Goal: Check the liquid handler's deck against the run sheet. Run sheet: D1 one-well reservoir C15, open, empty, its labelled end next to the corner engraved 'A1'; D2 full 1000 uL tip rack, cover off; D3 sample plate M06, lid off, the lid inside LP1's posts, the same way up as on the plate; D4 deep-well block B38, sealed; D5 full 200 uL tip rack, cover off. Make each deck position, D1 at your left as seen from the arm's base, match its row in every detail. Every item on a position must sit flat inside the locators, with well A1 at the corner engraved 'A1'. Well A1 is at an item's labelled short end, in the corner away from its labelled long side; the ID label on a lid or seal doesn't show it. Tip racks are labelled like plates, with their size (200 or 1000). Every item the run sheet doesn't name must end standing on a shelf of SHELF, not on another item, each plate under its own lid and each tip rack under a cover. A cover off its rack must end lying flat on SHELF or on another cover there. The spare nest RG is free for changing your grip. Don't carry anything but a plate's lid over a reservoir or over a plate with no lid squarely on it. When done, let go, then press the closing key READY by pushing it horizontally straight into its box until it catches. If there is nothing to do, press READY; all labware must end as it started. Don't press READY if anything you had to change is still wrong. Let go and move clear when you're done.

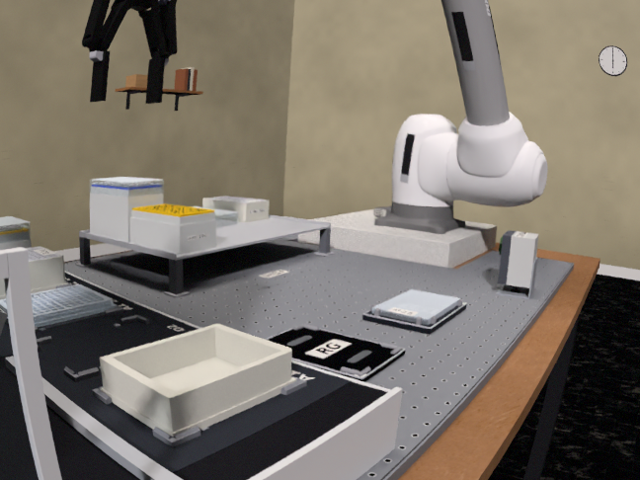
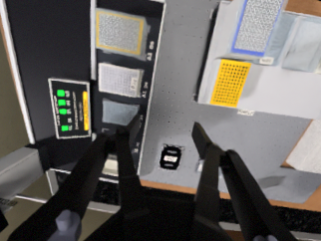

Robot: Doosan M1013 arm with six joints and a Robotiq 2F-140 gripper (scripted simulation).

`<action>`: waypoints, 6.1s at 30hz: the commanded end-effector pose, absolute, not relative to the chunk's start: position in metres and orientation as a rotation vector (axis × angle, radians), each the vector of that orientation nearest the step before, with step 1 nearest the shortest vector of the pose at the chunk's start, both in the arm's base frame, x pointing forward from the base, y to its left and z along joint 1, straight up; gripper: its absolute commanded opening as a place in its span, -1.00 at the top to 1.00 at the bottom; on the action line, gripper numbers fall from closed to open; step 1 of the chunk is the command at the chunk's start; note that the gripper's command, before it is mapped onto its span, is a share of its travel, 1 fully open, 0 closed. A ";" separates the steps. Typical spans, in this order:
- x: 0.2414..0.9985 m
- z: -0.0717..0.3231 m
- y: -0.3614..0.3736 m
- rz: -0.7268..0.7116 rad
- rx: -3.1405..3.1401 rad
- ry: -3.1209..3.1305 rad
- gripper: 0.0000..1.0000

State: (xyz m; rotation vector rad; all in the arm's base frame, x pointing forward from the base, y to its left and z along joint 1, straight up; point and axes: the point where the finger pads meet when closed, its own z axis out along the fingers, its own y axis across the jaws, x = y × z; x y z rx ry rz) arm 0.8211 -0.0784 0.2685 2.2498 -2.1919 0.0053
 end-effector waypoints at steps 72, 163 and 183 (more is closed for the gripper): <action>0.557 0.269 -0.017 0.007 2.250 -2.193 -0.34; 0.440 0.269 -0.296 0.007 2.250 -2.192 -0.34; 0.440 0.261 -0.303 0.007 2.250 -2.192 -0.34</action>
